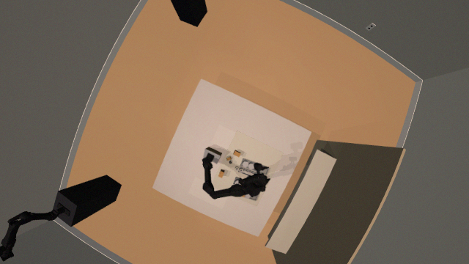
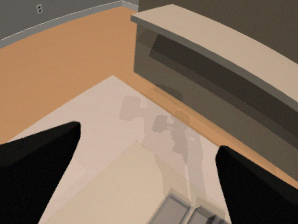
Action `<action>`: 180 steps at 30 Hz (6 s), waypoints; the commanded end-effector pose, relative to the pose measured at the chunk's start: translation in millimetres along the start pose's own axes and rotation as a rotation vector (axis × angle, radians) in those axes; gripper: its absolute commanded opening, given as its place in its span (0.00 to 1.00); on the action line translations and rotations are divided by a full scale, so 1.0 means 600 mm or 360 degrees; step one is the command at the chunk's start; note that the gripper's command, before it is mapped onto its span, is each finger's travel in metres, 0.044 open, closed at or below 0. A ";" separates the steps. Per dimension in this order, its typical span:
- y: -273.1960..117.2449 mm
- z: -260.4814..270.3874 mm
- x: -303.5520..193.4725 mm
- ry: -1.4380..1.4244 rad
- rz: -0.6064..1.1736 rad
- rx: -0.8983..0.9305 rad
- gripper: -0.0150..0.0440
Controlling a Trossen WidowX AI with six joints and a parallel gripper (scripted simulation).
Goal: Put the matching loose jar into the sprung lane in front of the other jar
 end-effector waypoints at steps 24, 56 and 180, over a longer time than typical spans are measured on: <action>0.044 0.011 -0.514 0.0788 0.1674 -0.0172 1.00; 0.086 0.037 -0.632 0.0820 0.1773 -0.0199 1.00; 0.095 0.019 -0.608 0.0700 0.1773 -0.0124 0.25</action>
Point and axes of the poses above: the point midway between the two fingers, 35 mm back from their tips, its own y axis out along the fingers, its own z axis across the jaws, x = y × z, the point moved 8 cm from there along -y, back along the fingers, and after that the axes turned 14 degrees about -y, right-handed, at the moved point
